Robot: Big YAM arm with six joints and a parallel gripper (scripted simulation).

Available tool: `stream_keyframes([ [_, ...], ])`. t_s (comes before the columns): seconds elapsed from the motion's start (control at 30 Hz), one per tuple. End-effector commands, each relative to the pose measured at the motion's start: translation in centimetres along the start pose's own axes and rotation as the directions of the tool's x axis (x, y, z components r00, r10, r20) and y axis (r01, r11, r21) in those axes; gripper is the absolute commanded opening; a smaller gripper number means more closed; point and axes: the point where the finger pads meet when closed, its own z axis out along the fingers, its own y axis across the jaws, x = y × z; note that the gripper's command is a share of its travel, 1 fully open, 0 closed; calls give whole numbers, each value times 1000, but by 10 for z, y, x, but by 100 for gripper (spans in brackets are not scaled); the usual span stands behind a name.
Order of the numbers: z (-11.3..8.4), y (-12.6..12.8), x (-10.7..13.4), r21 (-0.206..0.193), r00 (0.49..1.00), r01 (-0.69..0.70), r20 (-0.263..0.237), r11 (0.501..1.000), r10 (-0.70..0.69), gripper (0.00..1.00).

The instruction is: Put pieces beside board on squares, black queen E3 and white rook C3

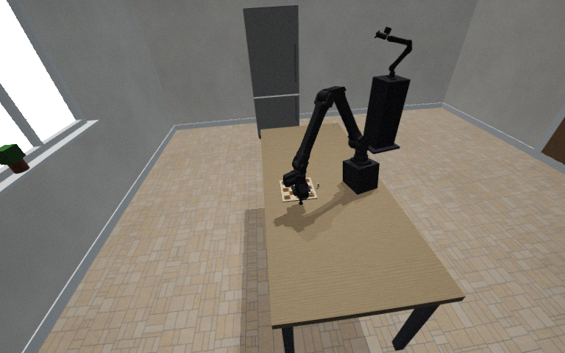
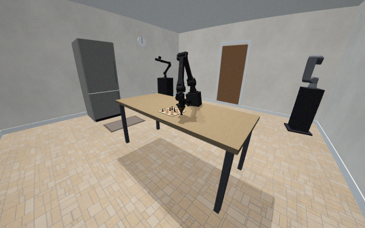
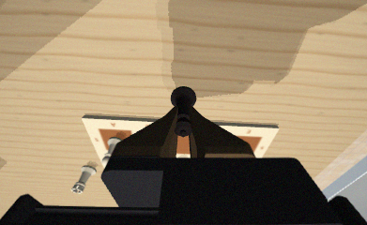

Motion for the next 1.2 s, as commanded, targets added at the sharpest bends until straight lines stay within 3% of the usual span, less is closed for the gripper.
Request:
stream_keyframes([
  [0.0,-15,-26,-3,58,1000,0,19,998,-1,0],
  [0.9,-15,-26,-3,58,1000,0,19,998,-1,0],
  [1.17,-31,-21,-9,53,1000,9,18,999,-10,0],
])
